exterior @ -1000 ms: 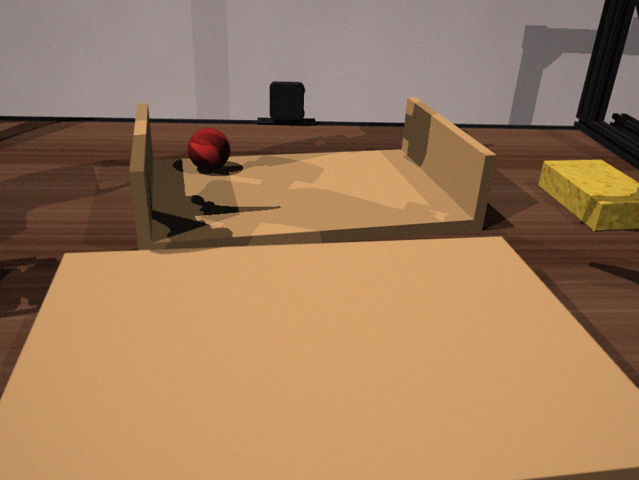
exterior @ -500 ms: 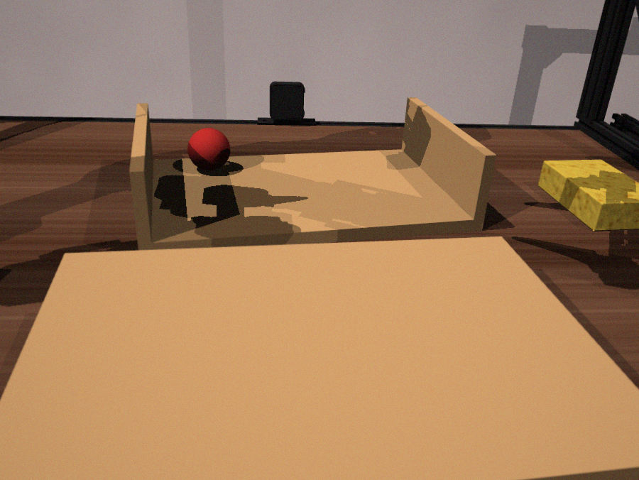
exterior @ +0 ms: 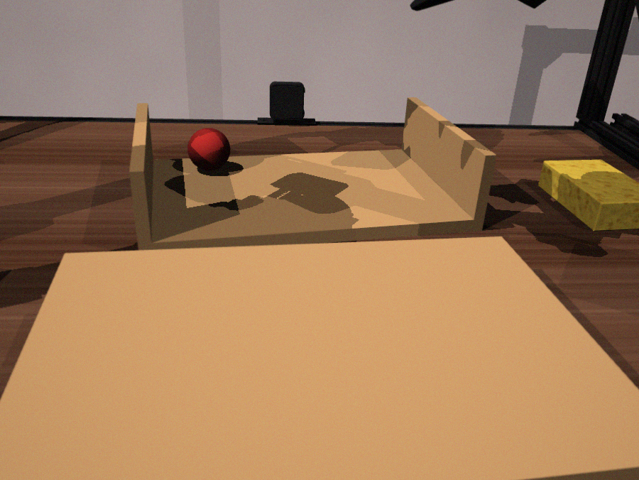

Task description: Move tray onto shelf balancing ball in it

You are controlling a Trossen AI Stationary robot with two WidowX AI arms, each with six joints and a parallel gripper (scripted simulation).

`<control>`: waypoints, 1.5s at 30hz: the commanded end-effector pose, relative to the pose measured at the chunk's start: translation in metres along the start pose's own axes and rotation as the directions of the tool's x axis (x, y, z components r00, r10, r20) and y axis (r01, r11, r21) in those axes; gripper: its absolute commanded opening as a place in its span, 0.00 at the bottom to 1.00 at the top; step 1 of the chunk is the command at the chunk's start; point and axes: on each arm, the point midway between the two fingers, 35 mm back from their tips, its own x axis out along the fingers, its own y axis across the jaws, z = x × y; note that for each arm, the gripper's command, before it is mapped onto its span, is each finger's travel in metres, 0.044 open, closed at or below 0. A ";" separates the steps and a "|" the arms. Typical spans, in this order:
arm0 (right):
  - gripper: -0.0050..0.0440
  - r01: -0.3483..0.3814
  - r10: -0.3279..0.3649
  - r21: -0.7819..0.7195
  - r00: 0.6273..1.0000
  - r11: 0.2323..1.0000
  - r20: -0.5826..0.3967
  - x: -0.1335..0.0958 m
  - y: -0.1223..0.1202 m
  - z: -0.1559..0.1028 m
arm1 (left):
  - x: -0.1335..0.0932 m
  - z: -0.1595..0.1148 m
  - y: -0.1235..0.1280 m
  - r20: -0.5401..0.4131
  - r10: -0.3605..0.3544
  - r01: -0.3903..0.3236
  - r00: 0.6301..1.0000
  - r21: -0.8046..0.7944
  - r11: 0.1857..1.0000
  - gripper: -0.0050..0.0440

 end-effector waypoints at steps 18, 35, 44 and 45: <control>0.92 0.621 -0.501 0.500 0.783 0.603 -0.369 0.088 -0.039 -0.069 | 0.052 -0.081 0.044 -0.221 0.574 -0.549 0.788 -0.673 0.495 0.92; 0.92 0.722 -0.610 0.571 0.668 0.391 -0.427 0.102 -0.054 -0.089 | 0.056 -0.101 0.058 -0.232 0.699 -0.552 0.676 -0.788 0.272 0.92; 0.92 0.722 -0.610 0.571 0.668 0.391 -0.427 0.090 -0.094 -0.054 | 0.083 -0.132 0.022 -0.232 0.699 -0.552 0.676 -0.788 0.272 0.92; 0.92 0.722 -0.610 0.571 0.668 0.391 -0.427 0.088 -0.098 -0.051 | 0.086 -0.136 0.019 -0.232 0.699 -0.552 0.676 -0.788 0.272 0.92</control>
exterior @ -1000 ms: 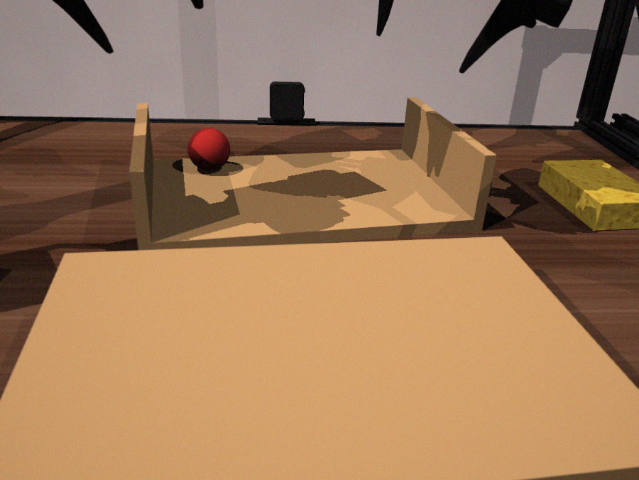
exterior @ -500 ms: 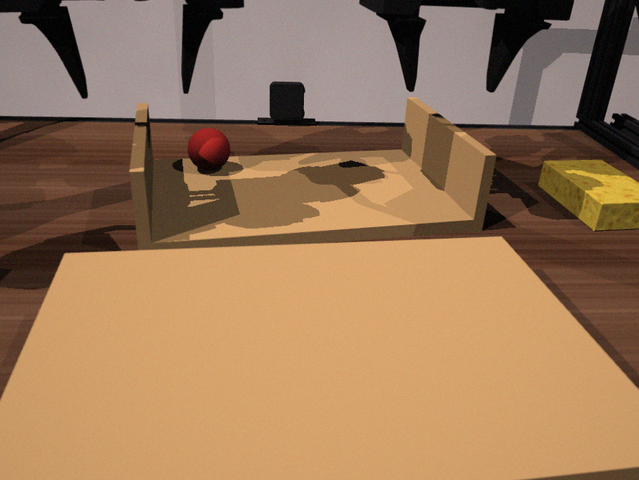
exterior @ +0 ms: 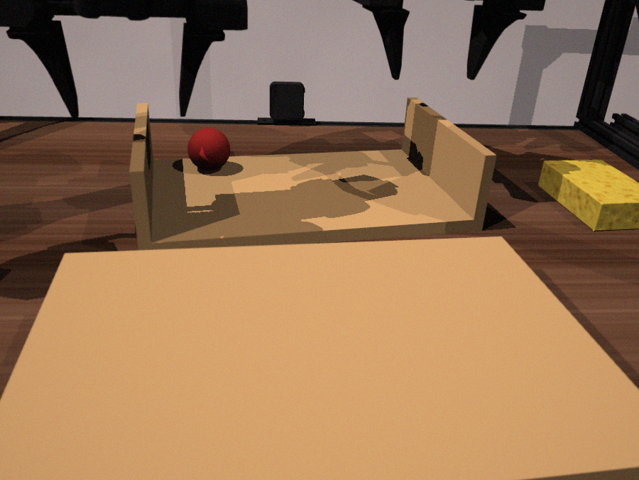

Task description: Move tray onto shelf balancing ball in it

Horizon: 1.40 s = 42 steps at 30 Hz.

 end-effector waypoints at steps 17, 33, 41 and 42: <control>0.92 -0.012 0.012 0.003 1.000 1.000 -0.004 0.013 0.004 0.032 | 0.022 -0.032 0.002 0.015 0.013 -0.013 1.000 0.002 1.000 0.92; 0.92 -0.012 0.012 0.003 1.000 1.000 -0.004 0.036 0.005 0.032 | 0.045 -0.032 0.002 0.015 0.013 -0.013 1.000 0.002 1.000 0.92; 0.92 -0.012 0.012 0.003 1.000 1.000 -0.004 0.046 0.005 0.032 | 0.055 -0.032 0.002 0.015 0.013 -0.013 1.000 0.002 1.000 0.92; 0.92 -0.012 0.012 0.003 1.000 1.000 -0.004 0.048 0.005 0.032 | 0.056 -0.032 0.002 0.015 0.013 -0.013 1.000 0.002 1.000 0.92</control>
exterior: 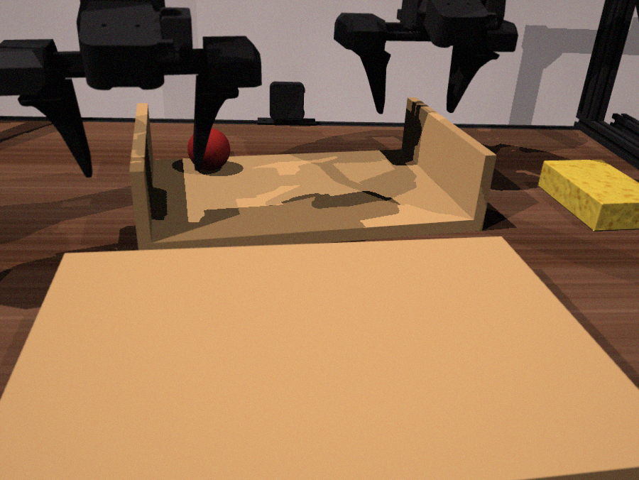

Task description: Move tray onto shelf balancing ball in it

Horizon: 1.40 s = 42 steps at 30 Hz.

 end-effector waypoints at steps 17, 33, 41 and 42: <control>0.87 0.018 -0.018 -0.004 1.000 1.000 0.002 0.029 -0.004 0.001 | 0.029 0.004 0.003 0.014 0.010 -0.010 1.000 -0.004 1.000 0.87; 0.18 0.018 -0.018 -0.004 1.000 1.000 0.002 0.029 -0.004 0.001 | 0.029 0.004 0.003 0.014 0.010 -0.010 1.000 -0.004 1.000 0.18; 0.14 0.018 -0.018 -0.004 1.000 1.000 0.002 0.029 -0.004 0.001 | 0.029 0.004 0.003 0.014 0.010 -0.010 1.000 -0.004 1.000 0.14; 0.14 0.018 -0.018 -0.004 1.000 1.000 0.002 0.029 -0.004 0.001 | 0.029 0.004 0.003 0.014 0.010 -0.010 1.000 -0.004 1.000 0.14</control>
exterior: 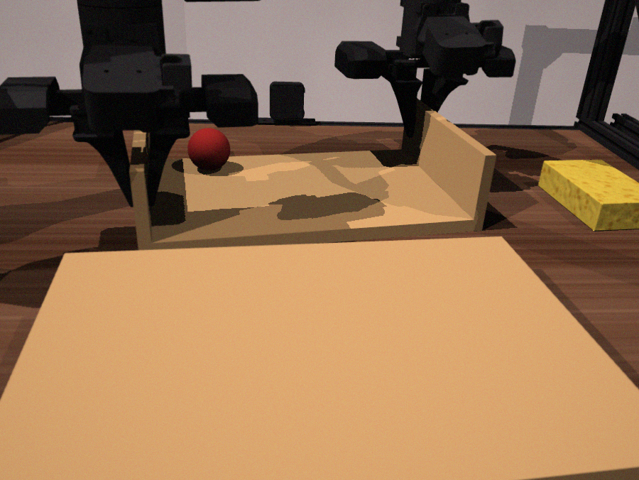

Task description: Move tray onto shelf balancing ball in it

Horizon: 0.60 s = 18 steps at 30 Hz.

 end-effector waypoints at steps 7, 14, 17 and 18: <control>0.14 0.001 -0.001 0.000 1.000 1.000 -0.001 0.001 0.000 0.000 | 0.002 0.001 0.000 0.004 0.001 -0.001 1.000 0.000 1.000 0.14; 0.14 0.001 -0.001 0.000 1.000 1.000 -0.001 -0.004 0.000 0.000 | -0.003 0.001 0.000 0.004 0.001 -0.001 1.000 0.000 1.000 0.14; 0.14 0.002 -0.002 -0.001 1.000 1.000 -0.004 -0.005 0.000 0.000 | -0.004 0.001 0.000 0.001 0.000 0.000 1.000 -0.001 1.000 0.14; 0.14 0.000 0.000 -0.001 1.000 1.000 -0.003 -0.004 0.000 0.000 | -0.004 0.001 0.000 0.002 0.002 -0.002 1.000 -0.001 1.000 0.14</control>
